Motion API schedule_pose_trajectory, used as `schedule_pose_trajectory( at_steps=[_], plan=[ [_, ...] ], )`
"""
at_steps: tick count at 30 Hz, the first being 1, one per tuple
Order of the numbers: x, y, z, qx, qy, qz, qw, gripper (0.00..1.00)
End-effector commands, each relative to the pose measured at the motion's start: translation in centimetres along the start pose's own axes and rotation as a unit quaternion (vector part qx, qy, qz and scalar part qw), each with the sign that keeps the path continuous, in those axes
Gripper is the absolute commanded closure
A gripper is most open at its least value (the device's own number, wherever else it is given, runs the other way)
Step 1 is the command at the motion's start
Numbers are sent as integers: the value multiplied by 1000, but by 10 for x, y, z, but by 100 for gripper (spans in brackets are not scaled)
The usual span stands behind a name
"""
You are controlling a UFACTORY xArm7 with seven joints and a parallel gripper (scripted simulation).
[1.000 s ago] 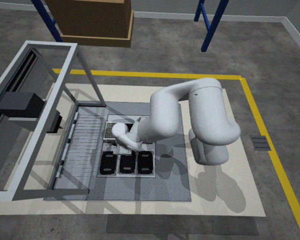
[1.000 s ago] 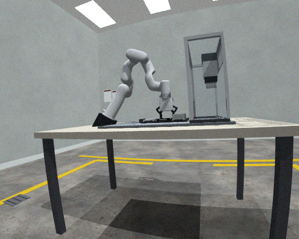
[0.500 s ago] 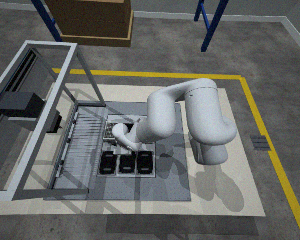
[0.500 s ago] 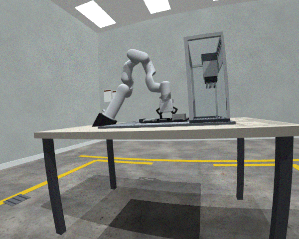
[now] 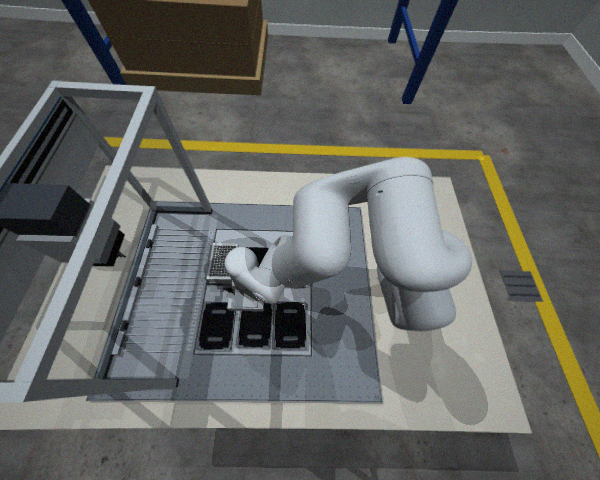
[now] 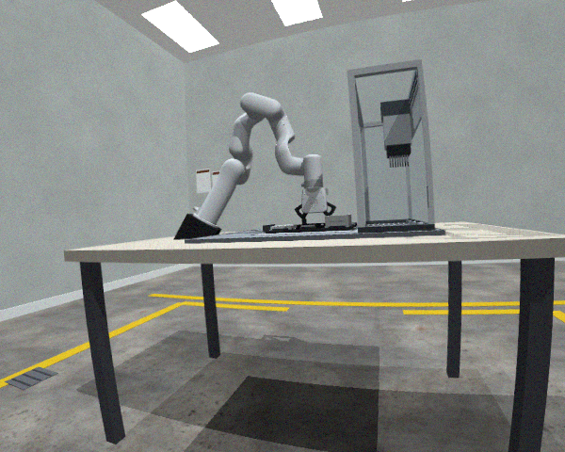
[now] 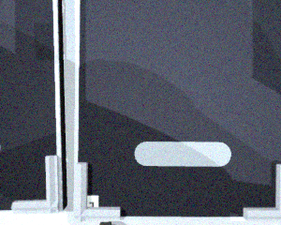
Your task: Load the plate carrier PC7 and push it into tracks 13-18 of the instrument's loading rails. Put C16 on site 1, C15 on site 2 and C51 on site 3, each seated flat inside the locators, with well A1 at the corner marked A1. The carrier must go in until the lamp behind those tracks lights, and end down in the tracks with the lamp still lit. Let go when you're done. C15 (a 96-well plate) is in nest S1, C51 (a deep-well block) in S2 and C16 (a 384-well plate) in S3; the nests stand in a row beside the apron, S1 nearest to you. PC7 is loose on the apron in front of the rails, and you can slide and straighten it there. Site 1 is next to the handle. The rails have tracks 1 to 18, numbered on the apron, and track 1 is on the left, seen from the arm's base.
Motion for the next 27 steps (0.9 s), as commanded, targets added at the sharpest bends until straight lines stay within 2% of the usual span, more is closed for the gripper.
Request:
schedule_pose_trajectory(
  at_steps=[1,27],
  plan=[
    [1,1,-1,0,0,-2,1000,0],
    [1,1,-14,0,0,-2,1000,0]
  ],
)
Point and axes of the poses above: the point where the finger pads meet when closed, its own x axis back along the fingers, its own y axis across the jaws, z = x × y, the point moved 1 cm from there along x, back along the fingers, and after that the axes turned 2 degrees about x, right-handed, at the moved point
